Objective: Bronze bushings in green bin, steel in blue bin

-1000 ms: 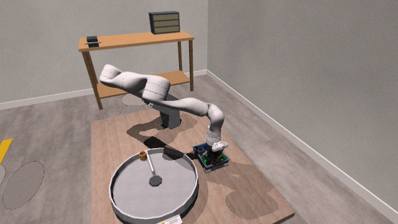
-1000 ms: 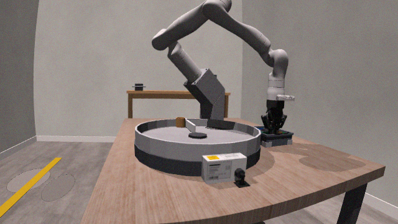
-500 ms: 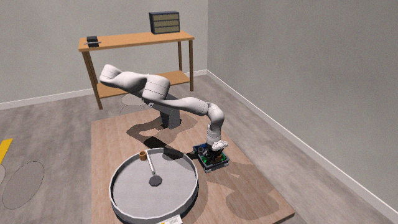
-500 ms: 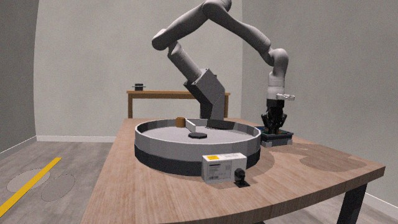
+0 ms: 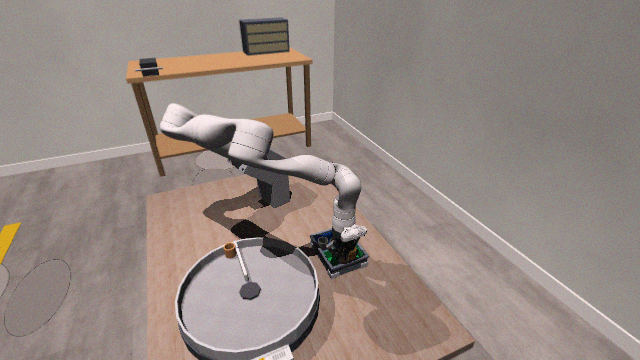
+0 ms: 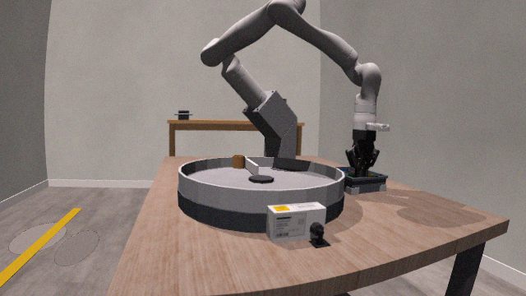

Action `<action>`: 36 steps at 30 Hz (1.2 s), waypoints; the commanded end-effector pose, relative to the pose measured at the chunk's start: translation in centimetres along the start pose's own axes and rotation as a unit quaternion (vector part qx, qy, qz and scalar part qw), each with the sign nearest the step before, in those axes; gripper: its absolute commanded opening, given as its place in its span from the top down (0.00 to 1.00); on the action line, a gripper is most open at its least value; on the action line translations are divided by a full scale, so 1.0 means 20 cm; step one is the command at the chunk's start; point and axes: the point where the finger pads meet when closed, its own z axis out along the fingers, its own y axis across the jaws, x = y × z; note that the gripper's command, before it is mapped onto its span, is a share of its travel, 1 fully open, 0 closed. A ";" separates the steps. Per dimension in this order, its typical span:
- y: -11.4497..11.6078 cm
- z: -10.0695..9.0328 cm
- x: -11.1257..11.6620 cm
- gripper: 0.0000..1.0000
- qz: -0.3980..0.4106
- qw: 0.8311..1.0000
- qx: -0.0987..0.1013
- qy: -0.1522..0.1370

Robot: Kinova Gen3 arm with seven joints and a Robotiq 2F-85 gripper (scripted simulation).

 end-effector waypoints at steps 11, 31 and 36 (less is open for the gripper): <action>0.00 -0.02 0.01 0.81 0.000 1.000 0.001 0.001; 0.00 -0.05 0.01 0.81 0.000 1.000 0.001 0.001; 0.00 -0.06 0.01 0.81 0.000 1.000 0.001 0.001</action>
